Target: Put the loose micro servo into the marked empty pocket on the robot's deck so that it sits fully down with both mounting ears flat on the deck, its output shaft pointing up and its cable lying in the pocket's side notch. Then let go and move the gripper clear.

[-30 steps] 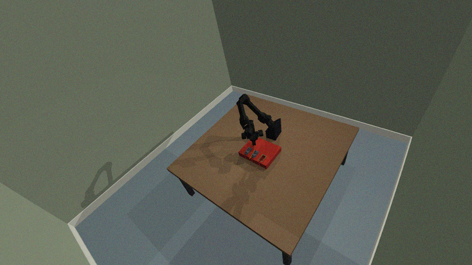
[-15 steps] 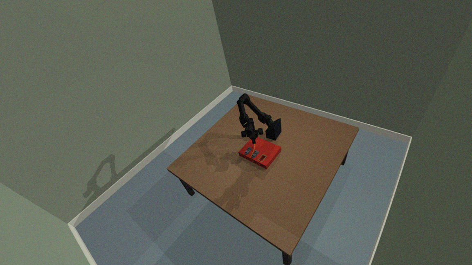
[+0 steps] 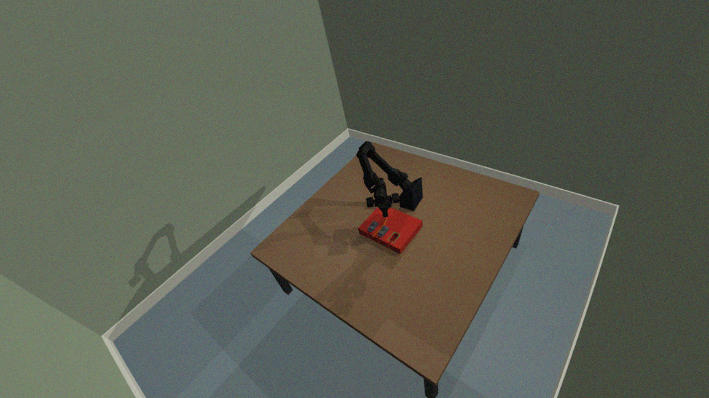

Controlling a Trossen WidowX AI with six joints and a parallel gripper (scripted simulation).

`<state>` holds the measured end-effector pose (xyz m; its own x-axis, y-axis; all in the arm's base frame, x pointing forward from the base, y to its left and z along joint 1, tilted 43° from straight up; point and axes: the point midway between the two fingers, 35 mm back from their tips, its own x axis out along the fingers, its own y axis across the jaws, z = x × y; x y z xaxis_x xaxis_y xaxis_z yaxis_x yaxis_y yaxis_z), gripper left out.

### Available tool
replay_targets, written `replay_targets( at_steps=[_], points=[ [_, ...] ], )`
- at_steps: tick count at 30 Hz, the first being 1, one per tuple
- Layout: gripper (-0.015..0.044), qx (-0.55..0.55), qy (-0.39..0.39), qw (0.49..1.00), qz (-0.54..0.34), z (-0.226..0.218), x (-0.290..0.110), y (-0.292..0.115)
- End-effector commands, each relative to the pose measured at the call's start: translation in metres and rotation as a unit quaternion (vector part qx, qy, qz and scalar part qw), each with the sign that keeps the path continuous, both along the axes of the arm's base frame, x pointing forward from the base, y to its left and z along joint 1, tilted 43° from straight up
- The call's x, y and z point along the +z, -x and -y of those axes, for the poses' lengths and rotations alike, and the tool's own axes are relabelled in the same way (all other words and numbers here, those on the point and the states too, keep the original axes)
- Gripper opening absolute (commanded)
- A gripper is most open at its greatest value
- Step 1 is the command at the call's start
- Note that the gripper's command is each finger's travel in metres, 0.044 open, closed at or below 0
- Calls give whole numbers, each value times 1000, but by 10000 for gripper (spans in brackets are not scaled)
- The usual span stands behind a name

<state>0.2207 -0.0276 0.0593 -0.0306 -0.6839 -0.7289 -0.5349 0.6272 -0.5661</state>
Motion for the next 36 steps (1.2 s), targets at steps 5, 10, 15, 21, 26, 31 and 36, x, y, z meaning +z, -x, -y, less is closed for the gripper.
replay_targets(
  at_steps=[5, 10, 15, 21, 26, 31, 36],
  points=[
    [0, 0, -3, 1000, 2, -29, -27, -7],
    [0, 0, -4, 1000, 2, -46, -42, -10],
    [0, 0, -4, 1000, 2, -63, -58, -14],
    [0, 0, -5, 1000, 2, -84, -77, -18],
    [0, 0, -4, 1000, 3, -89, -82, -19],
    [0, -20, -4, 1000, 21, -89, -82, -19],
    [0, -79, -1, 994, 76, -89, -82, -19]
  ],
)
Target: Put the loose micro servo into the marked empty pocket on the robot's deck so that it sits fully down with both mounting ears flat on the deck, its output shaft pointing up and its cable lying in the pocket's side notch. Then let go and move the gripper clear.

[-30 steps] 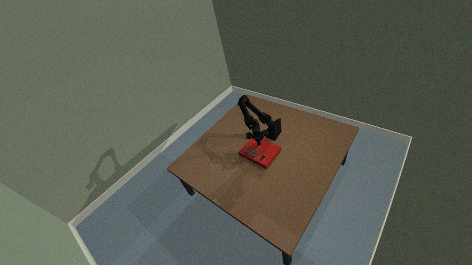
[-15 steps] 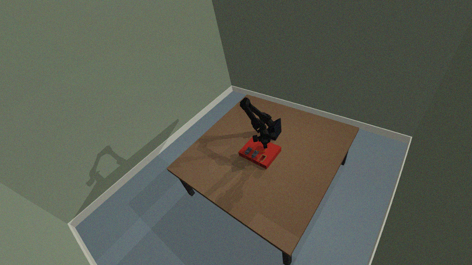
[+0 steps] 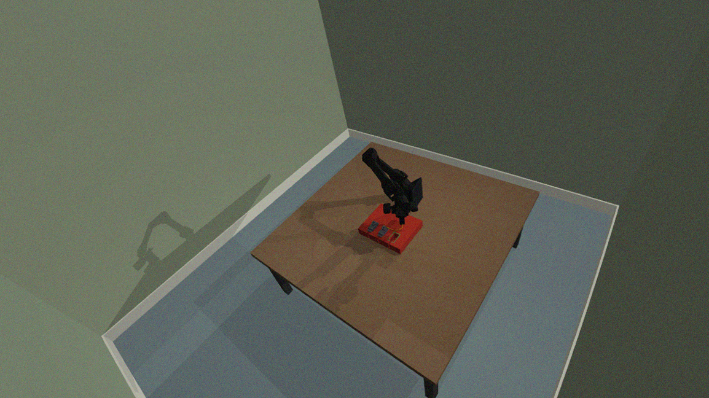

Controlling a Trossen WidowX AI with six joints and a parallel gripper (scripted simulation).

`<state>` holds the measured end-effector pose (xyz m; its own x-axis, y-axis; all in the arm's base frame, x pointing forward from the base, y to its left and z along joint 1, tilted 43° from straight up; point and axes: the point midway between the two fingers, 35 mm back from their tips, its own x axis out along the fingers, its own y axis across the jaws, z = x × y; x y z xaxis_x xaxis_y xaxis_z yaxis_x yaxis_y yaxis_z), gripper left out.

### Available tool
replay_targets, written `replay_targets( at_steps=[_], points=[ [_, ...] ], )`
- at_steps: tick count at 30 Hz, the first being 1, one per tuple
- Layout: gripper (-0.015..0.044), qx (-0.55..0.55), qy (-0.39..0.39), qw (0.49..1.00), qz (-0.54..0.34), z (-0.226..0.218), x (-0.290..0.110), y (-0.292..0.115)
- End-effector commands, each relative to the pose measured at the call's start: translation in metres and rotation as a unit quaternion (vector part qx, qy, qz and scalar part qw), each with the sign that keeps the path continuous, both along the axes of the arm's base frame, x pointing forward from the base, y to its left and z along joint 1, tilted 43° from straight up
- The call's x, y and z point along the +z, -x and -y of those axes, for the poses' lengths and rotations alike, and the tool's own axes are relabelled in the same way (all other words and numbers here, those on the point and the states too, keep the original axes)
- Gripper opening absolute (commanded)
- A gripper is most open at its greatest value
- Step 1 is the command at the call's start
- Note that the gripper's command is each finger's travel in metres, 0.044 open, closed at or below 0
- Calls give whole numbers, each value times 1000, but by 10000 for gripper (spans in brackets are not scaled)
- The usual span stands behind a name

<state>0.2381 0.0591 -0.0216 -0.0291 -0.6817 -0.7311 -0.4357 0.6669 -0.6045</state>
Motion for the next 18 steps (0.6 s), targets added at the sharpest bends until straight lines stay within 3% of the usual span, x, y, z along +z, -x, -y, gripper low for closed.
replay_targets(
  at_steps=[1, 14, 18],
  points=[
    [0, -50, -1, 998, 48, -3, -1, -1],
    [0, -210, 5, 958, 196, -3, -1, -1],
    [0, -218, 5, 955, 203, -3, -1, -1]
  ],
)
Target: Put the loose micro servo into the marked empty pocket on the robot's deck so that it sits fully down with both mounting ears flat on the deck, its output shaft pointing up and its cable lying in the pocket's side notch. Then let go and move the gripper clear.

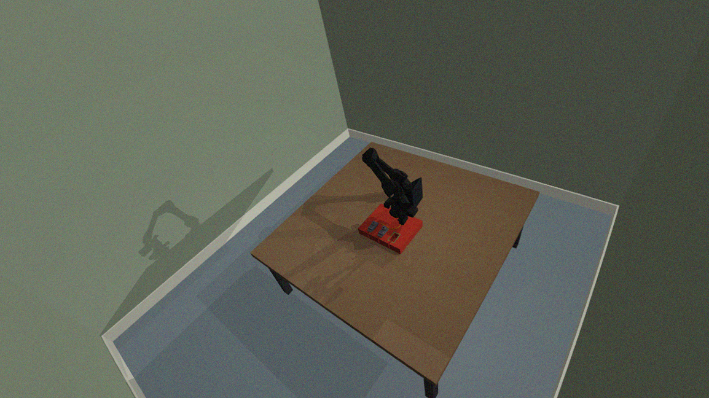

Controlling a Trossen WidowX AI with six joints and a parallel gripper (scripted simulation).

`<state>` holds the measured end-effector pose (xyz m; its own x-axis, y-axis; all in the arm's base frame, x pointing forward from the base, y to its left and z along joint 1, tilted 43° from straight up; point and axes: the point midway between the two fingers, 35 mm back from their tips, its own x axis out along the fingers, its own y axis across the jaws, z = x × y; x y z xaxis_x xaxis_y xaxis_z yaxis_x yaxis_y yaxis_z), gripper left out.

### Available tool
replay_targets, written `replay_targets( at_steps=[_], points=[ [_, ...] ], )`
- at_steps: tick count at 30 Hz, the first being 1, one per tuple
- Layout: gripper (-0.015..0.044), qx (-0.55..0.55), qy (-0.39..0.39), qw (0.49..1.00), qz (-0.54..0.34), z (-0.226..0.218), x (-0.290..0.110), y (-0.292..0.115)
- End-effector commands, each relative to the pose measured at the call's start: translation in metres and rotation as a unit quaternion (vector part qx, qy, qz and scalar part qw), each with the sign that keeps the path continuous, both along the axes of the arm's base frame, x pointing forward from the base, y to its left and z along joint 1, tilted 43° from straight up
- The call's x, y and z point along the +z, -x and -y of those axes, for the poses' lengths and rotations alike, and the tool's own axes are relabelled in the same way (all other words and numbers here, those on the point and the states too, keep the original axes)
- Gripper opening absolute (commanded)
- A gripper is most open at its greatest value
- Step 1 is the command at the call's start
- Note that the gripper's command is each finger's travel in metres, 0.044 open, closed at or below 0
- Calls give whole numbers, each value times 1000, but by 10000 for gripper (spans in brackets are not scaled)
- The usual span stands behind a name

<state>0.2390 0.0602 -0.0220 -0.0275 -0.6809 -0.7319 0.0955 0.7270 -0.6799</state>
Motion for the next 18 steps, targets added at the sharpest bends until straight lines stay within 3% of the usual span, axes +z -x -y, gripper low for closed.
replay_targets(
  at_steps=[1, 8, 18],
  points=[
    [0, -21, -2, 1000, 20, -1, -1, 0],
    [0, -21, -2, 1000, 20, 0, 0, -7],
    [0, -21, -1, 1000, 21, 5, 4, -48]
  ],
)
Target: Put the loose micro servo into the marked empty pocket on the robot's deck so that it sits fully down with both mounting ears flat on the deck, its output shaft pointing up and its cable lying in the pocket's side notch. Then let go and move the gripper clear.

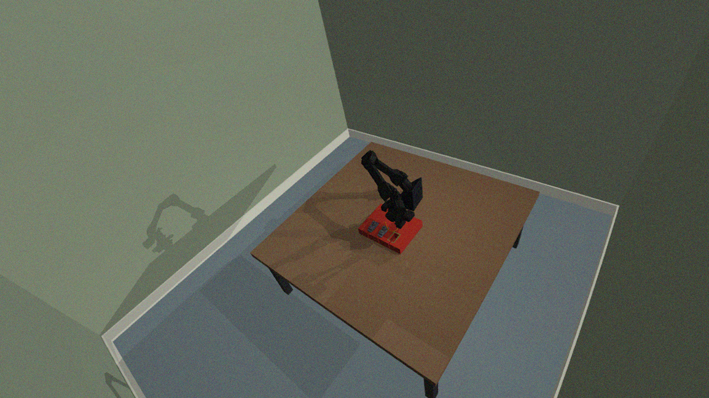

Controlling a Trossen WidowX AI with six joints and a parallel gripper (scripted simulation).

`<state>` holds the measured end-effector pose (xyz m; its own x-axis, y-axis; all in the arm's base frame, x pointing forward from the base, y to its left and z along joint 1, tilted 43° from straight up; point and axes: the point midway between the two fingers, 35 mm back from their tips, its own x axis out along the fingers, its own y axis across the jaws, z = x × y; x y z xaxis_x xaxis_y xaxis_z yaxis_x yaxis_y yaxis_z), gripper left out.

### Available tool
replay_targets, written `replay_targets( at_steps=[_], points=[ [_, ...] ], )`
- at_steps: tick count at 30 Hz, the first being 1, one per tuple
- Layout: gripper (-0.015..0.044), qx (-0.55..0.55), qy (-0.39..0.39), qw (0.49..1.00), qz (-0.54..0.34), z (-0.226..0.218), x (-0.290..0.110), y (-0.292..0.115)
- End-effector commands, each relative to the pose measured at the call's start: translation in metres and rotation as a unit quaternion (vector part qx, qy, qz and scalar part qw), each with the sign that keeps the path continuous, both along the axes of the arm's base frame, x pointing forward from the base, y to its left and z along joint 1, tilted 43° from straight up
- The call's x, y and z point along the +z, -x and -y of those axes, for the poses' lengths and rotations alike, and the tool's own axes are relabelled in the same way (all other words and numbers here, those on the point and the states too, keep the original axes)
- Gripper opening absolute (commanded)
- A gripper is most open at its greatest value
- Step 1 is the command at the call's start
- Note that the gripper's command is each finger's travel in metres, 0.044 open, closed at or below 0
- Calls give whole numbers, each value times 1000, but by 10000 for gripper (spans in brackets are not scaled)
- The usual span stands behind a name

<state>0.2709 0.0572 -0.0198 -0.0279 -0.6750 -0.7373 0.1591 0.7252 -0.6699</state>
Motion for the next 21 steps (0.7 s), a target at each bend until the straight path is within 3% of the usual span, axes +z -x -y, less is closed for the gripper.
replay_targets(
  at_steps=[1, 15, 21],
  points=[
    [0, 3, 2, 1000, 0, 2, 2, -20],
    [0, 3, 2, 1000, 1, 10, 8, -75],
    [0, 3, 2, 1000, 1, 11, 7, -77]
  ],
)
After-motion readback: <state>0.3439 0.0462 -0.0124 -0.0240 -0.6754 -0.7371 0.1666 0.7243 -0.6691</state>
